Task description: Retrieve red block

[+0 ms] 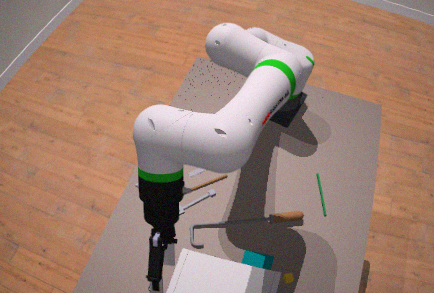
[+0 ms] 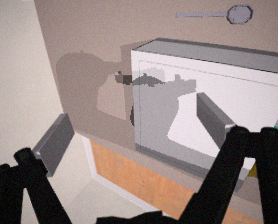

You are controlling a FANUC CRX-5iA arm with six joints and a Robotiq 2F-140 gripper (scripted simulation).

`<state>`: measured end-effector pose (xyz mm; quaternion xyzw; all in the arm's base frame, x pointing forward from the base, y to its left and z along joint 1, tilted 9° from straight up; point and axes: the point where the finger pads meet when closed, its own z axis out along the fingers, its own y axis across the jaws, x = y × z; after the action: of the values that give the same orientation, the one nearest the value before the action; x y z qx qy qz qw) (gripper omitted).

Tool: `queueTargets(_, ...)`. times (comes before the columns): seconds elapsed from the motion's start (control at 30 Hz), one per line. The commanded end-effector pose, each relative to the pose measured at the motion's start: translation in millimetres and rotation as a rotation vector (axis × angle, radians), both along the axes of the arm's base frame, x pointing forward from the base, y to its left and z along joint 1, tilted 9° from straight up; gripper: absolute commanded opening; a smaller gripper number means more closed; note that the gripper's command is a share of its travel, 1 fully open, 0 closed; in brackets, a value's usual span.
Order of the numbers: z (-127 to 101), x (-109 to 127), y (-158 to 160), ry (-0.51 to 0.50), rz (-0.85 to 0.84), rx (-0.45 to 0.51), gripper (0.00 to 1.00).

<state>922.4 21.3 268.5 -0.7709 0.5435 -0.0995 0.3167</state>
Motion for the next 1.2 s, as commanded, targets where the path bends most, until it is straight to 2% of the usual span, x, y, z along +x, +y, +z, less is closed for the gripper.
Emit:
queueTargets(0.0,0,0,0,-0.001,0.000,0.000,1.00)
queueTargets(0.53,0,0,0,-0.001,0.000,0.000,1.00)
queueTargets(0.57,0,0,0,-0.001,0.000,0.000,0.00)
queueTargets(0.7,0,-12,16,0.004,0.046,-0.027,0.00)
queueTargets(0.77,-2,-30,37,0.010,0.112,-0.065,0.00)
queueTargets(0.83,-5,-59,67,0.018,0.213,-0.120,0.00)
queueTargets(0.87,-5,-59,67,0.018,0.213,-0.120,0.00)
queueTargets(0.9,-7,-79,84,0.022,0.275,-0.153,0.00)
queueTargets(0.97,-7,-79,84,0.022,0.275,-0.153,0.00)
queueTargets(1.0,-9,-102,101,0.026,0.345,-0.189,0.00)
queueTargets(1.1,-9,-102,101,0.026,0.345,-0.189,0.00)
queueTargets(1.13,-13,-127,118,0.030,0.421,-0.226,0.00)
queueTargets(1.17,-13,-127,118,0.030,0.421,-0.226,0.00)
